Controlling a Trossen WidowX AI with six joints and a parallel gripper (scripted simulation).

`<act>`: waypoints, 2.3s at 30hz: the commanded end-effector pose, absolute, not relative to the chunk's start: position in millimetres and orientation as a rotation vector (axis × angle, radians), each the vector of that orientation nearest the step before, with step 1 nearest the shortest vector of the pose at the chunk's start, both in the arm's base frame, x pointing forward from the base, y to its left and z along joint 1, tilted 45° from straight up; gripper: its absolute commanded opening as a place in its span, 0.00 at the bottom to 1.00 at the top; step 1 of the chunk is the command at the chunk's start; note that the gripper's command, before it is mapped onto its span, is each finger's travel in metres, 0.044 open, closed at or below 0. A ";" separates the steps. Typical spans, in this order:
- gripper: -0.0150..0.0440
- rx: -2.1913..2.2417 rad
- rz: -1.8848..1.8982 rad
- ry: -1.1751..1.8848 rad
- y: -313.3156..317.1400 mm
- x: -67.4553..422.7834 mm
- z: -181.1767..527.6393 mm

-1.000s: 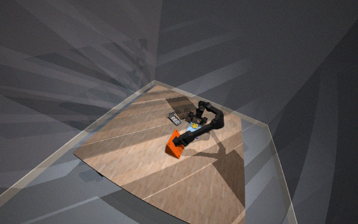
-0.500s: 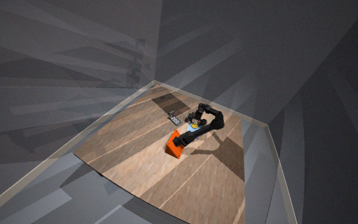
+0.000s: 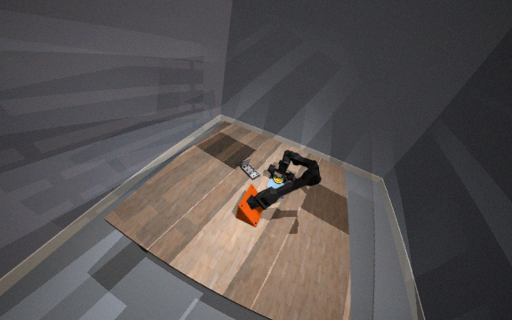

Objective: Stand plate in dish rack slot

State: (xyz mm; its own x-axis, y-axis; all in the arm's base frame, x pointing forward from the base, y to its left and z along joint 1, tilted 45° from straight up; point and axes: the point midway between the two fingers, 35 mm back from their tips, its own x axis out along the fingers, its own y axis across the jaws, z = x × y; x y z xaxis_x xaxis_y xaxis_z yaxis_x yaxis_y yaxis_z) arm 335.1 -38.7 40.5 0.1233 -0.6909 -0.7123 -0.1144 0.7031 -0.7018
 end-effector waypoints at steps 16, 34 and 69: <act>0.78 -0.732 -0.478 1.411 -40.5 334.3 38.7; 0.25 -0.769 -0.426 1.416 11.4 338.4 82.5; 0.25 -0.655 -0.507 1.364 113.9 298.5 127.6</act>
State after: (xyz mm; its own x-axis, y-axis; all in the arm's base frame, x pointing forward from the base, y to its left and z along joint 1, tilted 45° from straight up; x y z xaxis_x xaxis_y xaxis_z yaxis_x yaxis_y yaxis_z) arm 313.0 99.2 143.5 0.1585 -0.6789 -0.7169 -0.1151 0.7085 -0.6963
